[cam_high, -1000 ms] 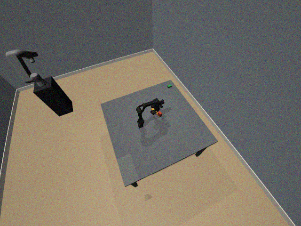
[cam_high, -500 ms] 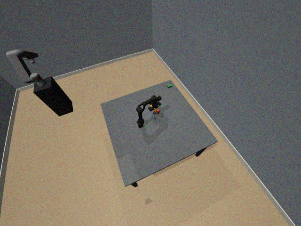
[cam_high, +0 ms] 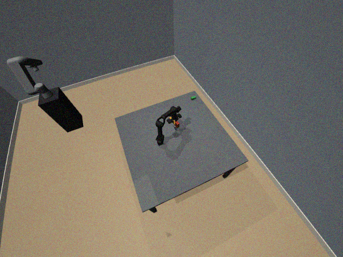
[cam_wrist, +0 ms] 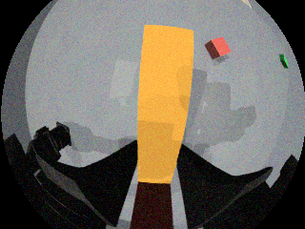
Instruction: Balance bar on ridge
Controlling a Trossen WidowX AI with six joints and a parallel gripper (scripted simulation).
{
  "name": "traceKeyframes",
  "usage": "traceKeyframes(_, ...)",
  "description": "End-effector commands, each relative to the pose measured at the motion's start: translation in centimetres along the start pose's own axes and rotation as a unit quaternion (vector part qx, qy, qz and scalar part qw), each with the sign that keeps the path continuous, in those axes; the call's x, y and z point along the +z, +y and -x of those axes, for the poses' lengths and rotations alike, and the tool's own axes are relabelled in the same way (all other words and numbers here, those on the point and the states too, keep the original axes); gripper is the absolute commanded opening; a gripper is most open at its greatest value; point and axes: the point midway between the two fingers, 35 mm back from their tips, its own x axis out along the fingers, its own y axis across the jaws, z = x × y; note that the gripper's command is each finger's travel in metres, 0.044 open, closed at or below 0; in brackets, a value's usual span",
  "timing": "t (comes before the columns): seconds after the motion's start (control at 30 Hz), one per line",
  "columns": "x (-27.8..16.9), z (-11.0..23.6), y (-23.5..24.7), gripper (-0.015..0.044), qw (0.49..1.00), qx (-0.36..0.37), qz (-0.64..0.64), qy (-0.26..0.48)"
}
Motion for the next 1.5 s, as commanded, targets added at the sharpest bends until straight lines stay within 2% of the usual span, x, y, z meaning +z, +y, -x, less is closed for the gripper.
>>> traceKeyframes(0.0,0.4,-0.1,-0.2,0.0,1.0,-0.005,-0.005,-0.001)
traceKeyframes(0.8,0.3,-4.0,-0.3,0.0,1.0,-0.005,-0.005,-0.001)
traceKeyframes(1.47,0.3,-4.0,-0.3,0.0,1.0,-0.005,-0.005,-0.001)
